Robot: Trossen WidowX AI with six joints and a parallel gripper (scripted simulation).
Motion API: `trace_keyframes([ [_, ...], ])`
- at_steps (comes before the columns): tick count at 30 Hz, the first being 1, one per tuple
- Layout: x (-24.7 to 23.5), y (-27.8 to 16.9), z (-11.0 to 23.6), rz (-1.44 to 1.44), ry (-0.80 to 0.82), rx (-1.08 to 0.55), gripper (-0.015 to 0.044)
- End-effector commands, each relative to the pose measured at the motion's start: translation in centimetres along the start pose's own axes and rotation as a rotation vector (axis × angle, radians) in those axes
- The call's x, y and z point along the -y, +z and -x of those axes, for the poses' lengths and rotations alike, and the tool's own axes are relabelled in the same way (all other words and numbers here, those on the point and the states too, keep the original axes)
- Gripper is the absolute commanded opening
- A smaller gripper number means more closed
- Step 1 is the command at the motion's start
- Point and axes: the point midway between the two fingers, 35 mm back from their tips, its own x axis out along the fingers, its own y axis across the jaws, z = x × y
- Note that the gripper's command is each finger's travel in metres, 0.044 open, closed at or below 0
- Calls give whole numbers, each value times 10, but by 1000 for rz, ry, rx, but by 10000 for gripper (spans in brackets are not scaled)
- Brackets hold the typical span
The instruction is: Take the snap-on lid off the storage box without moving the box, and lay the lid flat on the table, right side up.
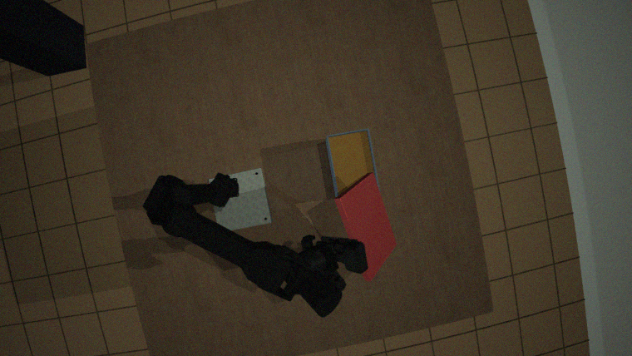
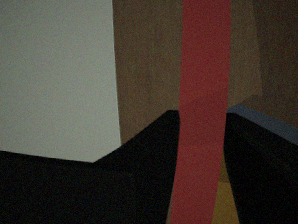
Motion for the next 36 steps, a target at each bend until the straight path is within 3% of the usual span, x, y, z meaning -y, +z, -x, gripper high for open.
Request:
trace_keyframes([
  [1, -7, 8, 5, 15, 22, 2, 0],
  [36, -5, 77, 10, 19, 22, 5, 0],
])
